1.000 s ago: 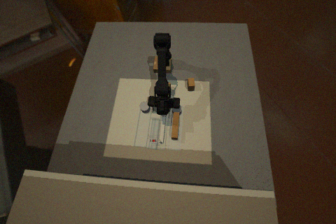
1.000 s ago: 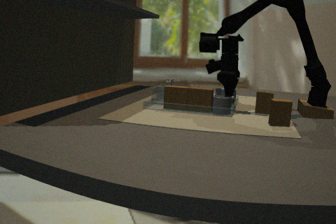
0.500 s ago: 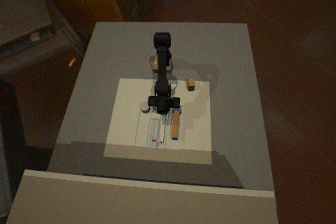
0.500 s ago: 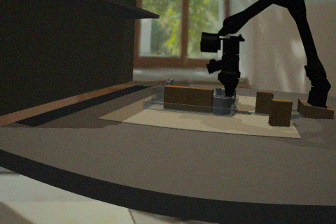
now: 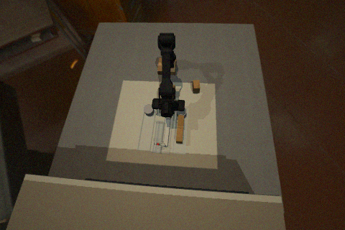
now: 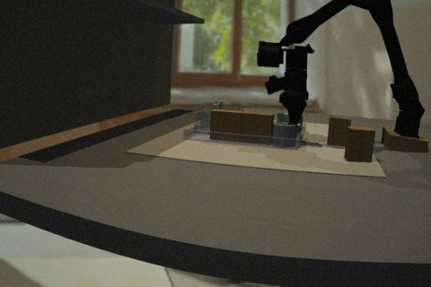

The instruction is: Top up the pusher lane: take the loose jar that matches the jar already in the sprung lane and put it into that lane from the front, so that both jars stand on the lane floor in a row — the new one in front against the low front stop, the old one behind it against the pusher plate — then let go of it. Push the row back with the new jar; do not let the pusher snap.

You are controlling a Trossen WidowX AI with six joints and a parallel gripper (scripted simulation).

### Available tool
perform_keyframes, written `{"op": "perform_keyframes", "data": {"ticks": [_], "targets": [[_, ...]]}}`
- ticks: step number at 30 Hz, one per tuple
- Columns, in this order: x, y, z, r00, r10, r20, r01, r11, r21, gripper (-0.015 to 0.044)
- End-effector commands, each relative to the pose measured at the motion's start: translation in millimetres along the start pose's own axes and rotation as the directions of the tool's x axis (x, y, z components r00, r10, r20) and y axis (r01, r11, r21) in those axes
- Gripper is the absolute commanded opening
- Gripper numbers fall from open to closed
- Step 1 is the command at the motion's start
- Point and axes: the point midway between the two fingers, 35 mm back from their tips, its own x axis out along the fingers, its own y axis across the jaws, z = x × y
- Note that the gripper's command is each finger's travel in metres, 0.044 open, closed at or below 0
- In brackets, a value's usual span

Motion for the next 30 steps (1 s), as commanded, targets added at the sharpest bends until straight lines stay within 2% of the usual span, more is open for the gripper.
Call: {"op": "perform_keyframes", "data": {"ticks": [1, 3, 18, 30], "targets": [[0.1, 0.0, -0.1, 1.000, -0.001, -0.001, 0.001, 1.000, 0.004, 0.0236], [0.1, 0.0, -0.1, 1.000, -0.001, -0.001, 0.001, 1.000, 0.004, 0.0281], [-20.3, 0.1, -1.3, 1.000, -0.001, -0.001, 0.001, 1.000, 0.004, 0.0281], [-22.5, 1.0, -37.4, 1.000, -0.001, -0.004, 0.001, 1.000, 0.004, 0.0281]]}}
